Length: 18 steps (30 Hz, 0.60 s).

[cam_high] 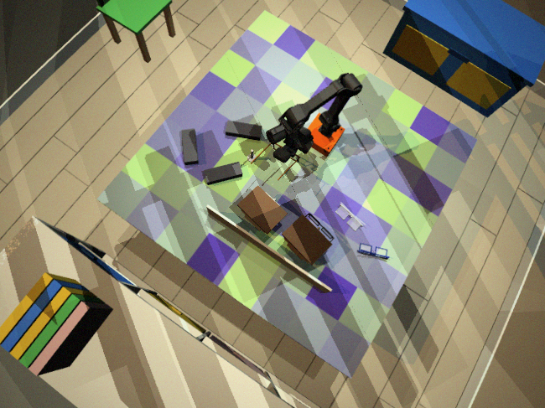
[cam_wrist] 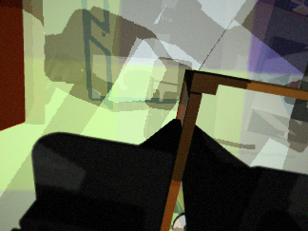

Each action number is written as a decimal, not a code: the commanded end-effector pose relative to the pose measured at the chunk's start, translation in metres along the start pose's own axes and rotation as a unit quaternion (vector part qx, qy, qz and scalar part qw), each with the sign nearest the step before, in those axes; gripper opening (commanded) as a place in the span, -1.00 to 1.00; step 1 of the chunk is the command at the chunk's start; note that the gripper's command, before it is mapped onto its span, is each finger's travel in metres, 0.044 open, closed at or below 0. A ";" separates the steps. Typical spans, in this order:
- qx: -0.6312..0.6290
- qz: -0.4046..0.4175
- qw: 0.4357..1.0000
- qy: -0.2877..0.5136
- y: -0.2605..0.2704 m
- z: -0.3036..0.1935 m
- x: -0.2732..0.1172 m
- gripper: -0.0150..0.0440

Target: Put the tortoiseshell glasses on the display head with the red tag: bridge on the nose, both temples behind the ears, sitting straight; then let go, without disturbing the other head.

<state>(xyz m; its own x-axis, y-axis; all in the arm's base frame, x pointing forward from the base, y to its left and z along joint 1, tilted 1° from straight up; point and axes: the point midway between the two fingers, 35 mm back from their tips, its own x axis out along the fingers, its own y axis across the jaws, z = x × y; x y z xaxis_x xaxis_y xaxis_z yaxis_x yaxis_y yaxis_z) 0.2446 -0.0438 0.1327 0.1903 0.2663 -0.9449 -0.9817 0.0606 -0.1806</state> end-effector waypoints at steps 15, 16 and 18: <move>0.029 0.054 0.996 0.065 -0.007 0.050 0.028 -0.49; 0.030 0.056 0.996 0.069 -0.007 0.053 0.029 -0.49; 0.033 0.059 0.995 0.077 -0.007 0.059 0.032 -0.49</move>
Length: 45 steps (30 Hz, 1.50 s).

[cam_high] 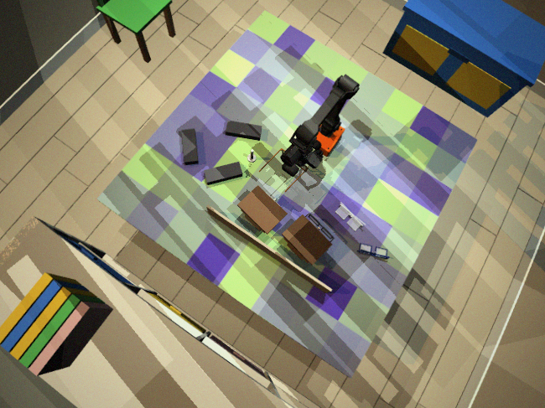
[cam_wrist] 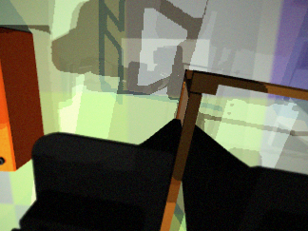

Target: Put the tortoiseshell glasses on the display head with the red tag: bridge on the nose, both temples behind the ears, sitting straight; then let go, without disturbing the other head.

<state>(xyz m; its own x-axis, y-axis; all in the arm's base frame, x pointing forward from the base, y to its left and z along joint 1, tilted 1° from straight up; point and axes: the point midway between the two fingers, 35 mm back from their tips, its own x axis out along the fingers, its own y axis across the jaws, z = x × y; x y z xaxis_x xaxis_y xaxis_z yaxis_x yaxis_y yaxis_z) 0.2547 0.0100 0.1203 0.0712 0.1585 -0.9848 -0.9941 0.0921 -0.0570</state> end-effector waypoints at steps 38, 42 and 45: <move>0.023 0.006 0.997 0.075 0.003 0.052 0.037 -0.49; 0.023 0.006 0.997 0.074 0.003 0.051 0.041 -0.49; 0.023 0.006 0.997 0.074 0.003 0.051 0.043 -0.49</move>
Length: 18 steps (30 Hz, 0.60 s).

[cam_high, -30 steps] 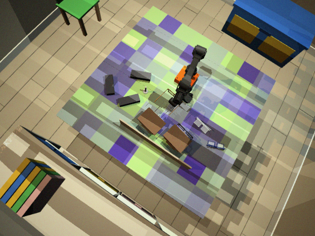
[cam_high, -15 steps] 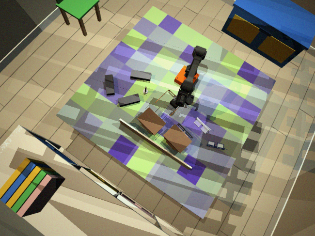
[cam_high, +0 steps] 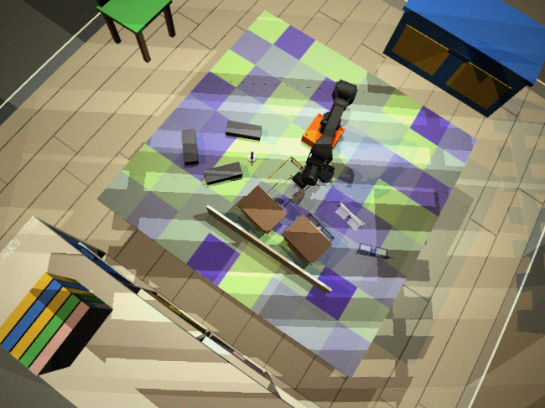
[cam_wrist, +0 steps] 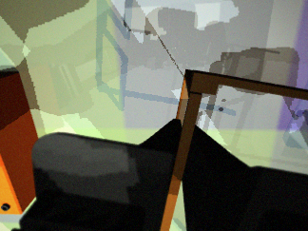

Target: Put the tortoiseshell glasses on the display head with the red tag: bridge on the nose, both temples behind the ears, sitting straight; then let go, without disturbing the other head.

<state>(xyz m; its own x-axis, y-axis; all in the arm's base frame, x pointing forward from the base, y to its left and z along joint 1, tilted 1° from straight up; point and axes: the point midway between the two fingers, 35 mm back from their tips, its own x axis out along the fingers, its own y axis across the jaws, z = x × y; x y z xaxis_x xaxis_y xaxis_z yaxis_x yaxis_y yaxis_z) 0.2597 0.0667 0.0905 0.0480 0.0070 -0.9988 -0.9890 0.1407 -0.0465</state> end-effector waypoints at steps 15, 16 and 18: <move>-0.002 0.003 1.000 0.001 0.001 0.001 0.018 -0.49; -0.002 0.003 1.000 0.001 0.001 0.001 0.019 -0.49; -0.002 0.003 1.000 0.001 0.001 0.001 0.021 -0.49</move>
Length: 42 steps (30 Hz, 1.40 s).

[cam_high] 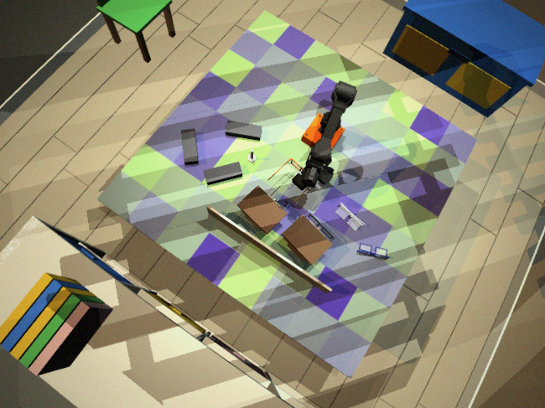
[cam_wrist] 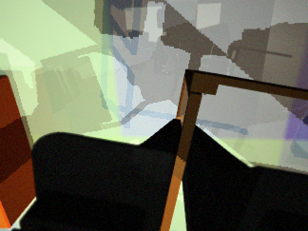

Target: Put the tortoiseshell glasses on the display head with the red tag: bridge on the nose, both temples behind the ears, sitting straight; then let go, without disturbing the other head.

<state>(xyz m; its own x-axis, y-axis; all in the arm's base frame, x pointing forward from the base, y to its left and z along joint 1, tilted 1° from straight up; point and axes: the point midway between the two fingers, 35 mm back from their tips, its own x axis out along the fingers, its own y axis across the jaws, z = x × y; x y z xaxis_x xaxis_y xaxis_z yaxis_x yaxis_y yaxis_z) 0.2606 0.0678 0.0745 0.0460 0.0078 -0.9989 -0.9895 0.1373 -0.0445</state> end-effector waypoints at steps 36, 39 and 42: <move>0.000 -0.011 1.000 0.001 -0.018 0.000 0.018 -0.49; 0.000 -0.011 1.000 0.001 -0.021 0.000 0.018 -0.49; 0.000 -0.011 1.000 0.001 -0.024 0.000 0.018 -0.49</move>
<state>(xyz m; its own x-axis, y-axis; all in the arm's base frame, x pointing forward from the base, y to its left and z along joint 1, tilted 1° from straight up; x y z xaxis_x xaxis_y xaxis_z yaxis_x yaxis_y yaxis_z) 0.2776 0.0655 0.0550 0.0556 0.0062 -0.9984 -0.9887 0.1400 -0.0542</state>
